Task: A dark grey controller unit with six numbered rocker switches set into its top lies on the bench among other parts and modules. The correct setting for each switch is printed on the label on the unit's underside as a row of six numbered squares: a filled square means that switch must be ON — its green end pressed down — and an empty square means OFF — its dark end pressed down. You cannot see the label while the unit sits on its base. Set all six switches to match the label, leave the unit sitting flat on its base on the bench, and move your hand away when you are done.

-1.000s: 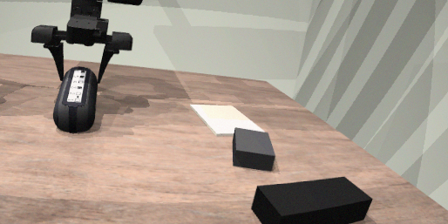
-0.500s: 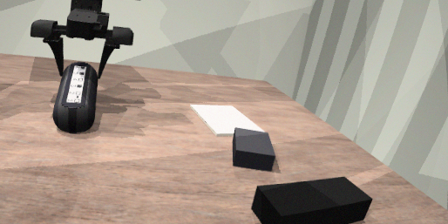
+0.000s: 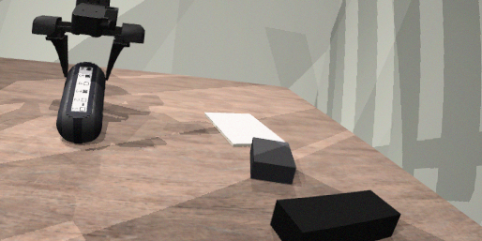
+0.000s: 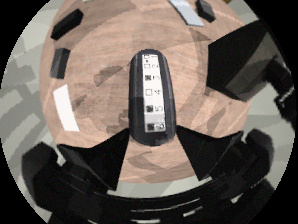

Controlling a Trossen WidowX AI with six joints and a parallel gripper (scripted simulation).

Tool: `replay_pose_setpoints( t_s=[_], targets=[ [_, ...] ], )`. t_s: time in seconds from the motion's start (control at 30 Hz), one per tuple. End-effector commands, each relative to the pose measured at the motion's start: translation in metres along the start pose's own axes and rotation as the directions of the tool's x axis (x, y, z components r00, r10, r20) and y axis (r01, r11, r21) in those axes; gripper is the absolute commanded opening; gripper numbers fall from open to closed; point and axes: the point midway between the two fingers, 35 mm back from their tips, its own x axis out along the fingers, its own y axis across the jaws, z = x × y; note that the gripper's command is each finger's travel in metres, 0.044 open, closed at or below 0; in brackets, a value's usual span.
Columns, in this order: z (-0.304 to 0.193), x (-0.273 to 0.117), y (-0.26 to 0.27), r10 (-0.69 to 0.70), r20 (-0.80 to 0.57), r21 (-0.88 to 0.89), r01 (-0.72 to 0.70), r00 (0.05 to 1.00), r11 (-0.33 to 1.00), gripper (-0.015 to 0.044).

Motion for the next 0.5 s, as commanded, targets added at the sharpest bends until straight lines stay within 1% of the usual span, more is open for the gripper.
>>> replay_pose_setpoints(
  t_s=[0.0, 0.47],
  targets=[
    [0.0029, -0.0043, 0.0016, 0.007, 0.003, -0.001, -0.007, 1.000, 1.000, 0.0335],
    [0.0106, -0.0128, 0.0016, 0.007, 0.004, -0.001, -0.007, 1.000, 1.000, 0.0335]
  ],
)
